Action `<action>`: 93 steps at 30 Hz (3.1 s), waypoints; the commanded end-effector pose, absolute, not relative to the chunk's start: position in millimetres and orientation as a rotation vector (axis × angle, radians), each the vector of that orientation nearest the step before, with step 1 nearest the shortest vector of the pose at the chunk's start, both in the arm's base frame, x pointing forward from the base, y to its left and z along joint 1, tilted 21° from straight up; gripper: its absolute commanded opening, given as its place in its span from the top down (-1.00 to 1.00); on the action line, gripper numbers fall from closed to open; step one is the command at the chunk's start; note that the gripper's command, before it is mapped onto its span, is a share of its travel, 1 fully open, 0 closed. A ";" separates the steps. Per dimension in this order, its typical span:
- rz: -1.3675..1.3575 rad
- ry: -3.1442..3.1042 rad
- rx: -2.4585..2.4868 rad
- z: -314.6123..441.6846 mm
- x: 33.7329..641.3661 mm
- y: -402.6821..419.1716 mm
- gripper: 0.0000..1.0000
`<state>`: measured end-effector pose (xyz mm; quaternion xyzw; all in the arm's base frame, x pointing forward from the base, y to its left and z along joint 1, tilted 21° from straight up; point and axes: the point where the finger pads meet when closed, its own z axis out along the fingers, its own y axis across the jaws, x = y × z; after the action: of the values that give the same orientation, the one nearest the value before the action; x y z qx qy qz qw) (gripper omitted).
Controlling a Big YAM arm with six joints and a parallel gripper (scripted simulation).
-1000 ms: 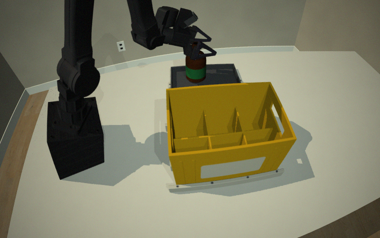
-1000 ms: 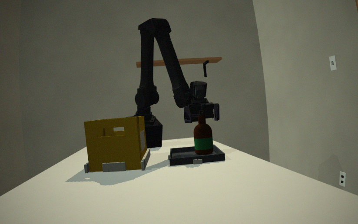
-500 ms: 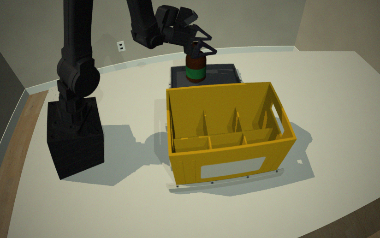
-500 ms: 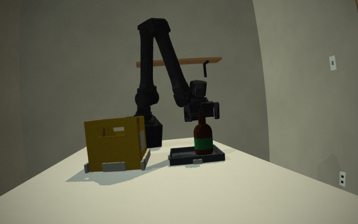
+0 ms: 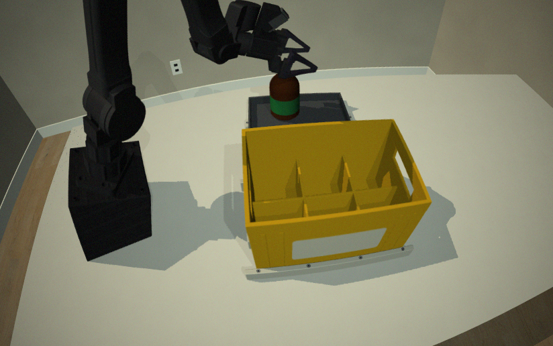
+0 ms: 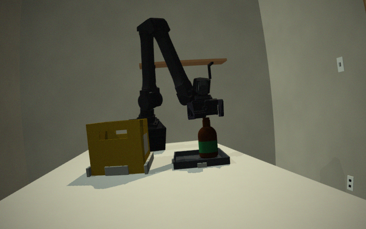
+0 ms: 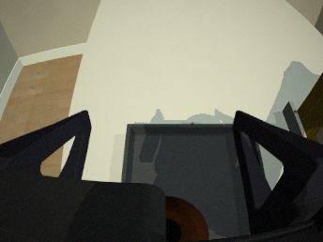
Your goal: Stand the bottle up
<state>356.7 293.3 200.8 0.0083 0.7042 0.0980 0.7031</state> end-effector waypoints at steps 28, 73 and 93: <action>0.245 1.546 0.022 278.9 335.9 294.8 -1.00; 0.234 1.558 0.009 288.7 328.6 289.9 1.00; 0.234 1.558 0.009 288.7 328.6 289.9 1.00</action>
<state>330.8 279.9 270.7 0.0044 0.7073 0.0947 0.7005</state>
